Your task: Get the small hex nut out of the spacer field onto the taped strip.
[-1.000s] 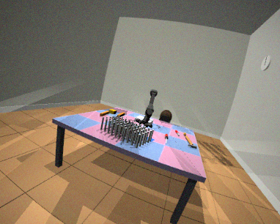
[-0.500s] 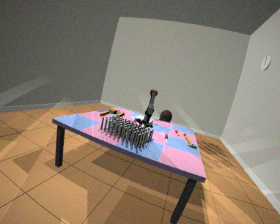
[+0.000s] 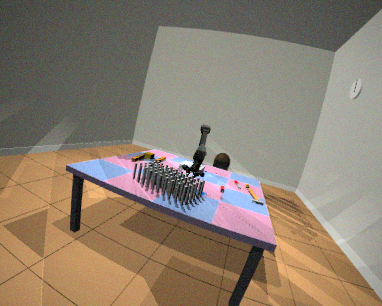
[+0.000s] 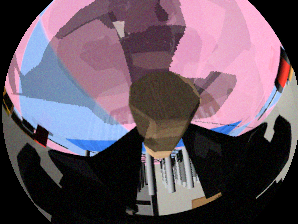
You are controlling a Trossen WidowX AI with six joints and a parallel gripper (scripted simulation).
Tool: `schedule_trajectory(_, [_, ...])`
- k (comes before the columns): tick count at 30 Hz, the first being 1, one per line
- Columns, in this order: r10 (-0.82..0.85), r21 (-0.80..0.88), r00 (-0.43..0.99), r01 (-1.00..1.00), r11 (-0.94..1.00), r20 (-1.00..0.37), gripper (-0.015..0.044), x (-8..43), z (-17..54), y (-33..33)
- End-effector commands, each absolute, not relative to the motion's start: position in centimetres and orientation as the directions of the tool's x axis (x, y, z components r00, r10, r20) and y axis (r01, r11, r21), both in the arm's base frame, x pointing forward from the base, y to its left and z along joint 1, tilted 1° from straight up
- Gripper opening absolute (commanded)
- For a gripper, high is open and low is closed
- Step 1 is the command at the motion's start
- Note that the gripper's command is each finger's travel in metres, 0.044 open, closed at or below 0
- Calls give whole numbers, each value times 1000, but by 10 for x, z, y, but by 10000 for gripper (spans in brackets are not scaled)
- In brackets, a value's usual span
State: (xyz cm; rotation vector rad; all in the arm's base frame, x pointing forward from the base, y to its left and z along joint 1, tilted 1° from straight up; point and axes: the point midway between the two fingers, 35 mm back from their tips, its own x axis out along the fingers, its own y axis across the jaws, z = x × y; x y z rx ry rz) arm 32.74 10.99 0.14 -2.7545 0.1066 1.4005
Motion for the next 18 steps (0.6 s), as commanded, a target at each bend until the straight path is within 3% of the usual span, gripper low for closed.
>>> schedule_trajectory(1, [-39, -15, 589, -86, -996, -807, 0, 323, 2, 110])
schedule_trajectory(18, [-39, -15, 588, -86, -996, -808, 0, 311, 1, 111])
